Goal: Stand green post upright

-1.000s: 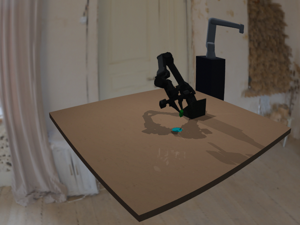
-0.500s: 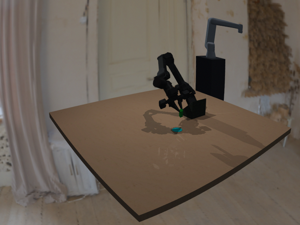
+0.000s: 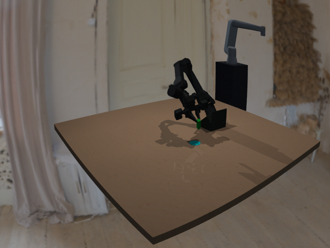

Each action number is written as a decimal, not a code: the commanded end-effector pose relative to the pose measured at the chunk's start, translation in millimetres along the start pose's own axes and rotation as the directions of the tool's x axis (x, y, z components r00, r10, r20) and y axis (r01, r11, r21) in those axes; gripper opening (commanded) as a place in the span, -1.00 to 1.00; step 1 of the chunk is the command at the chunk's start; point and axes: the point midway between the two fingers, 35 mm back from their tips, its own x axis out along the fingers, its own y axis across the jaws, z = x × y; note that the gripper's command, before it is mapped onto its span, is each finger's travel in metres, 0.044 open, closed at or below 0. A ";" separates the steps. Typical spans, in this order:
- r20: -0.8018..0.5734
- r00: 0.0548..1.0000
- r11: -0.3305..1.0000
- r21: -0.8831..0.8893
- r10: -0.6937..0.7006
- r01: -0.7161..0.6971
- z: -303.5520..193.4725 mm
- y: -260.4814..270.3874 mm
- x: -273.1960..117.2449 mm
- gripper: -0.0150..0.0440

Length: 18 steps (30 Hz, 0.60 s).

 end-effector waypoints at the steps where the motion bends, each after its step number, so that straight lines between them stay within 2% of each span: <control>1: 0.028 1.000 1.000 -0.013 0.002 -0.001 -0.5 2.1 -1.6 -0.42; 18: 0.151 0.988 0.998 -0.055 -0.019 0.028 -0.7 2.0 -8.8 -0.42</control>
